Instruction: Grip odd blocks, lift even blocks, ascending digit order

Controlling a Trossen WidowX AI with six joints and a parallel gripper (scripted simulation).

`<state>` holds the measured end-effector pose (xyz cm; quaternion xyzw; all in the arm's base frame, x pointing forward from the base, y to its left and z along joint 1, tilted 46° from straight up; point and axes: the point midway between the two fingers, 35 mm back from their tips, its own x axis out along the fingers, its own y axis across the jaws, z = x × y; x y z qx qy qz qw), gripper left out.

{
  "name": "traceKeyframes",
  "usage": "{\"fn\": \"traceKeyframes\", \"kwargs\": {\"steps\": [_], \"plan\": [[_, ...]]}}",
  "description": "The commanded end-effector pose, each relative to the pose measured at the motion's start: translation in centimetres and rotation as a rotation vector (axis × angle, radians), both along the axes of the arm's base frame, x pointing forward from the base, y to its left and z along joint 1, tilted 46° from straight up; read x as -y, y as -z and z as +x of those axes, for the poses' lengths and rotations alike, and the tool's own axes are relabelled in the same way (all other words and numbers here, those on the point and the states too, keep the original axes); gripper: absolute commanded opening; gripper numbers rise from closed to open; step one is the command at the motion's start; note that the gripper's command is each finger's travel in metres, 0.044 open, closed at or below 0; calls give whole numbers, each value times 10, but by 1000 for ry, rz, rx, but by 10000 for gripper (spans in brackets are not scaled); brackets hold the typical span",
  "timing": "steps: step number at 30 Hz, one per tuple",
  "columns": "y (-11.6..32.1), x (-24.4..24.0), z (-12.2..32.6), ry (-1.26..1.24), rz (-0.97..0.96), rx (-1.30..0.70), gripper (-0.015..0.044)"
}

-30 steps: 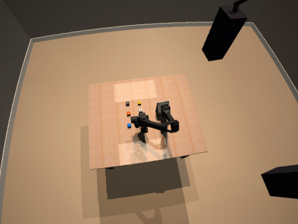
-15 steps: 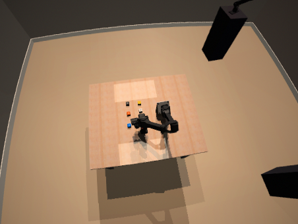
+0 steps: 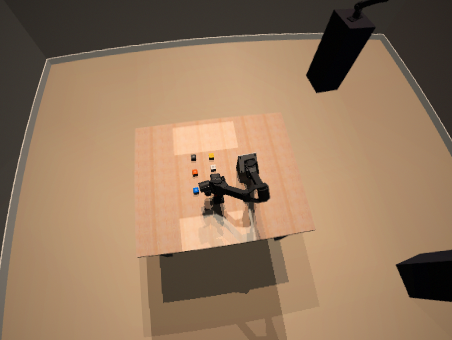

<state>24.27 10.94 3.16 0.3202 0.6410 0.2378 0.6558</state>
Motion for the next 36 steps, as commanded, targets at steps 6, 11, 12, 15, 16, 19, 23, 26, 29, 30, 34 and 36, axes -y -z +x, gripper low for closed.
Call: {"fn": "traceKeyframes", "kwargs": {"steps": [6, 11, 12, 15, 16, 19, 23, 26, 29, 30, 34, 36], "plan": [[1, -1, 0, 4, 2, -5, 120], [1, -1, 0, 4, 2, -5, 120], [1, -1, 0, 4, 2, -5, 120], [1, -1, 0, 4, 2, -5, 120], [1, -1, 0, 4, 2, -5, 120], [1, -1, 0, 4, 2, -5, 120], [1, -1, 0, 4, 2, -5, 120], [1, -1, 0, 4, 2, -5, 120], [1, -1, 0, 4, 2, -5, 120], [1, -1, 0, 4, 2, -5, 120], [1, -1, 0, 4, 2, -5, 120], [1, -1, 0, 4, 2, -5, 120]]}}
